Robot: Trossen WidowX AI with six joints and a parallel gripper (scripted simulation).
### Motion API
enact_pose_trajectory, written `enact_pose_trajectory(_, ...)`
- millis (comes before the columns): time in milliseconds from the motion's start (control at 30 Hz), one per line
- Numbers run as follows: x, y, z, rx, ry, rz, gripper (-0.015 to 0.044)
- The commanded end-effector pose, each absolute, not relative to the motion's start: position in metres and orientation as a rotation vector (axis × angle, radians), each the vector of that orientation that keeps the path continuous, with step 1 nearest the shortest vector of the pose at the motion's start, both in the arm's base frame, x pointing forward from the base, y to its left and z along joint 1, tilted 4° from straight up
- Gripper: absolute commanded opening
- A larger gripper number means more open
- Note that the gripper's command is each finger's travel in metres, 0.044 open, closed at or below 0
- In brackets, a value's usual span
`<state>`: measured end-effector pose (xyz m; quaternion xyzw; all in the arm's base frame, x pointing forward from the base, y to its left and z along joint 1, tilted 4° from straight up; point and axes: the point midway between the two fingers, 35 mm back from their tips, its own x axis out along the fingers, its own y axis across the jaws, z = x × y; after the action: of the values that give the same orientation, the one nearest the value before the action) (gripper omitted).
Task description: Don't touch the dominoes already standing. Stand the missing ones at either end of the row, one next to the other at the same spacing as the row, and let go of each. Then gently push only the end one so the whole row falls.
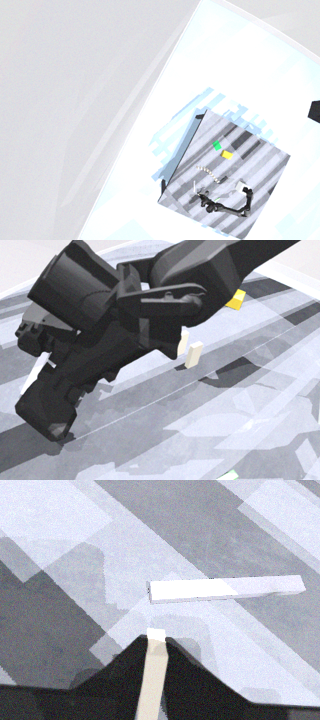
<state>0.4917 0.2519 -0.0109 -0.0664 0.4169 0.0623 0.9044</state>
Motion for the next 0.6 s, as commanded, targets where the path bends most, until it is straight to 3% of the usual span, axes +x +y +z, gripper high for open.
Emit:
enact_pose_trajectory(0,0.489,0.252,-0.013,-0.147,0.812,0.129,0.0029)
enact_pose_trajectory(567,0.476,0.25,-0.012,-0.135,0.587,0.12,0.0029)
